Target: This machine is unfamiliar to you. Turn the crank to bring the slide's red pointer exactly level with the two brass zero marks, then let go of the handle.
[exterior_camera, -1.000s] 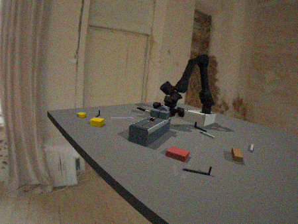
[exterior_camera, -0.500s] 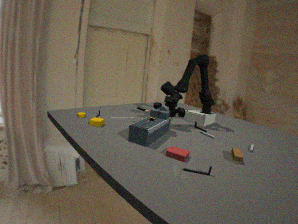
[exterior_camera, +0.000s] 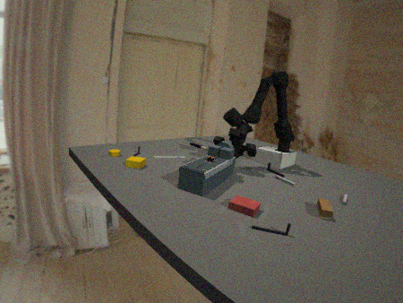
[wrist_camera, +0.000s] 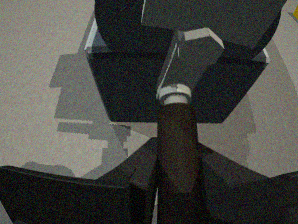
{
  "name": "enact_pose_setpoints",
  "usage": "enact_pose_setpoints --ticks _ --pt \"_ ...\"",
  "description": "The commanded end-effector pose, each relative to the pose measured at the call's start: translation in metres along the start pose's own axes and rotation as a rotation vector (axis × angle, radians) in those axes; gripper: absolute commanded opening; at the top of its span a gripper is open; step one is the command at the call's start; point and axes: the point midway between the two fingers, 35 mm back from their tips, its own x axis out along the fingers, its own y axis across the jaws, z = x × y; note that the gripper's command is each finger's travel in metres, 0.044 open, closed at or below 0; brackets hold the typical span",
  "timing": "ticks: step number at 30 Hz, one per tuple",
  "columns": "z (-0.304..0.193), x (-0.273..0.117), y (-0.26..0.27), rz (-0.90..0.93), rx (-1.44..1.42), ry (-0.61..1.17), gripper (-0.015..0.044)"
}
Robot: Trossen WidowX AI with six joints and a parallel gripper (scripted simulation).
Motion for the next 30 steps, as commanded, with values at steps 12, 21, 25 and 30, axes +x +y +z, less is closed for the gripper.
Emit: enact_pose_setpoints --ticks 12,21,25,30 --pt "0.004 -0.004 0.015 0.022 -0.002 -0.003 0.0" --pt "0.009 -0.009 0.021 0.022 -0.002 -0.003 0.0" --pt "0.012 -0.013 0.024 0.022 -0.002 -0.003 0.0" --pt "0.017 -0.018 0.026 0.022 -0.001 -0.003 0.0"
